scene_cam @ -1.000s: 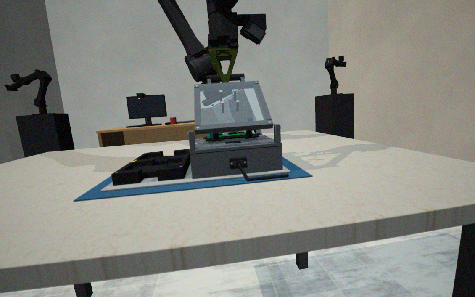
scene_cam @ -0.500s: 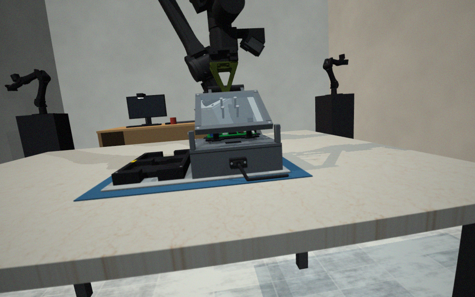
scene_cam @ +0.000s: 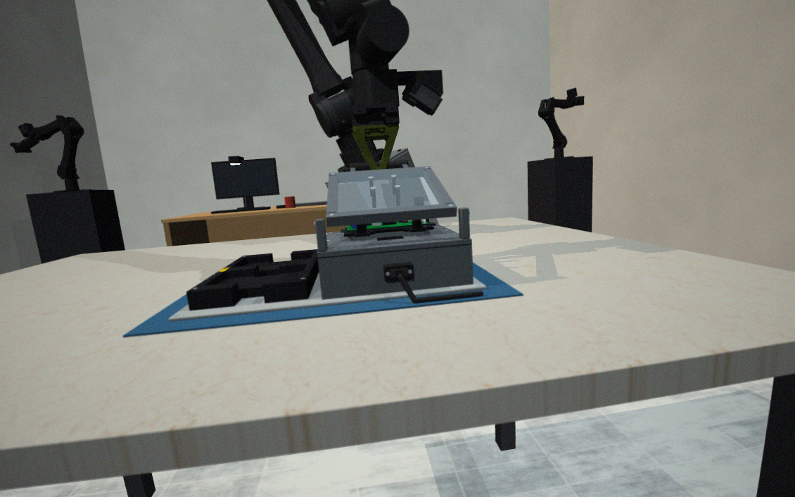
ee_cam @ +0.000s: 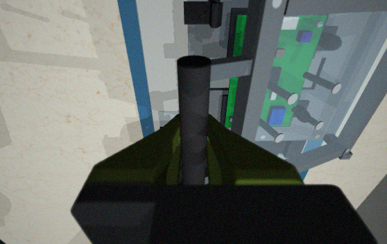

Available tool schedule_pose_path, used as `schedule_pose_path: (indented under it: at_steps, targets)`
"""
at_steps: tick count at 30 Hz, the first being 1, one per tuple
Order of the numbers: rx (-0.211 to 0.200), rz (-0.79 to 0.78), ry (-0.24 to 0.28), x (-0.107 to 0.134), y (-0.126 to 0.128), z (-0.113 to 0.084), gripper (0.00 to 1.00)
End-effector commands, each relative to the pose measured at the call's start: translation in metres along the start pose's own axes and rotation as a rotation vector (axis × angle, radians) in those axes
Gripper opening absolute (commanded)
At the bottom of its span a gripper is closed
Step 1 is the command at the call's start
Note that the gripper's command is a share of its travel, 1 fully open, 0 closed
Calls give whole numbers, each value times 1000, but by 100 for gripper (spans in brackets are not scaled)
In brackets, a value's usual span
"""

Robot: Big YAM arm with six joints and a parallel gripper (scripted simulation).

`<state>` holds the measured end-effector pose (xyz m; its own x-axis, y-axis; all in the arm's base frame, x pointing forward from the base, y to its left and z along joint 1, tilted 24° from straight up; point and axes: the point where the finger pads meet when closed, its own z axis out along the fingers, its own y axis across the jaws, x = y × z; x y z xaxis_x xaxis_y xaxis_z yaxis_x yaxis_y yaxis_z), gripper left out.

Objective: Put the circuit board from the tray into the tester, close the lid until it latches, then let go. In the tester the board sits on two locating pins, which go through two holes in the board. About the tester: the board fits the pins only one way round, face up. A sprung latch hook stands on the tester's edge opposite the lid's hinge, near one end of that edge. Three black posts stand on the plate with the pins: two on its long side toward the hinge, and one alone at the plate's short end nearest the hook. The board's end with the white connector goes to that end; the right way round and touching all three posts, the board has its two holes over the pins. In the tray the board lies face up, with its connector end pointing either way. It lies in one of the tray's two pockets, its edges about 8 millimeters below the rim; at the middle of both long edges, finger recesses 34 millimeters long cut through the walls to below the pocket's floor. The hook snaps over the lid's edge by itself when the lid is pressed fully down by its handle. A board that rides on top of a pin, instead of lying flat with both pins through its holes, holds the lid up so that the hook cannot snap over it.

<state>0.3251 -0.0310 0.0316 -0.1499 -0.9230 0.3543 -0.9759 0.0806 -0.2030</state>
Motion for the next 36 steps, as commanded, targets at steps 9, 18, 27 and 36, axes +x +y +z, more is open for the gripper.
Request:
schedule_pose_path:
  at_steps: [9,18,27,36]
  targets:
    - [-18,3,3,4,6,26,0]
    - [-18,2,3,4,9,35,0]
    - [-19,2,3,5,10,45,0]
    - [-17,3,3,5,10,51,0]
